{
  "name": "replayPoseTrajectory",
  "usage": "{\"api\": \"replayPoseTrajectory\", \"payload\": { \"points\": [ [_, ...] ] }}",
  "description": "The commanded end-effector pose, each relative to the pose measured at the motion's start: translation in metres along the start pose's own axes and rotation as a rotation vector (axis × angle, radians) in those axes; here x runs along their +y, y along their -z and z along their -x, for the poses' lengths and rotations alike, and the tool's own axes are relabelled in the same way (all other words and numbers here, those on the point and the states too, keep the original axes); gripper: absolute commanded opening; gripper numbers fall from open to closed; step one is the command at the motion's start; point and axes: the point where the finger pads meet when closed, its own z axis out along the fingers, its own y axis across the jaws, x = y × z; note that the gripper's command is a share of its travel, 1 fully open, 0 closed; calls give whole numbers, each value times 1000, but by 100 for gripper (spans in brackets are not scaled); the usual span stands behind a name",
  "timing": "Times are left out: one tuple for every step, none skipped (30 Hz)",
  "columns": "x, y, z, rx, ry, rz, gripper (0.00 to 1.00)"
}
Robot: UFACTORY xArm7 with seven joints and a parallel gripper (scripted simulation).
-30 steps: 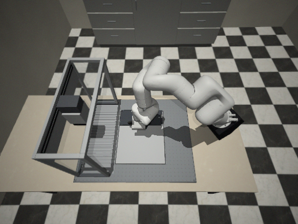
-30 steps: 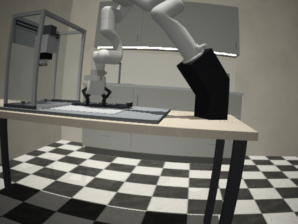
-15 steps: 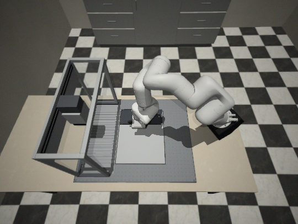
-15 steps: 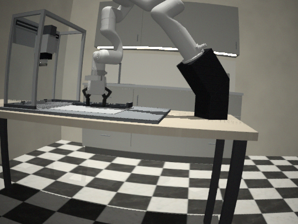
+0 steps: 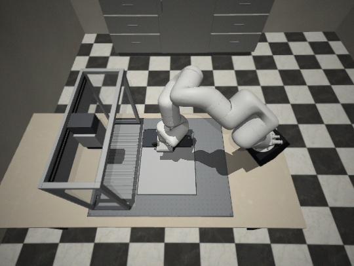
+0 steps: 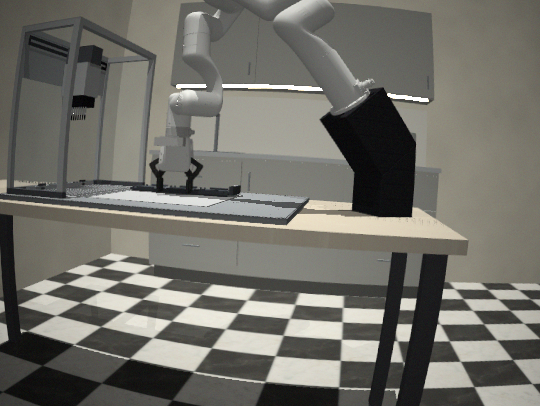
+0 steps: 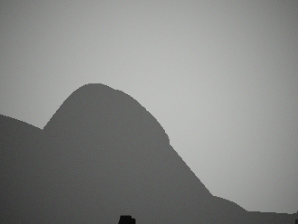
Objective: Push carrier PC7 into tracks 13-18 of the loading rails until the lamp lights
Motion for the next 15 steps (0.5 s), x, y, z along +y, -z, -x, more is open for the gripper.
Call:
{"api": "replayPoseTrajectory", "payload": {
  "points": [
    [1, 1, 1, -2, 0, 2, 100],
    [1, 1, 1, -2, 0, 2, 100],
    [1, 1, 1, -2, 0, 2, 100],
    [1, 1, 1, -2, 0, 2, 100],
    [1, 1, 1, -2, 0, 2, 100],
    [1, 1, 1, -2, 0, 2, 100],
    [1, 1, 1, -2, 0, 2, 100],
    [1, 1, 1, -2, 0, 2, 100],
    [1, 1, 1, -2, 0, 2, 100],
    [1, 1, 1, -2, 0, 2, 100],
    [1, 1, 0, -2, 0, 2, 100],
    [1, 1, 0, -2, 0, 2, 100],
    [1, 1, -1, -2, 0, 2, 100],
    [1, 1, -1, -2, 0, 2, 100],
    [1, 1, -1, -2, 0, 2, 100]
  ]
}}
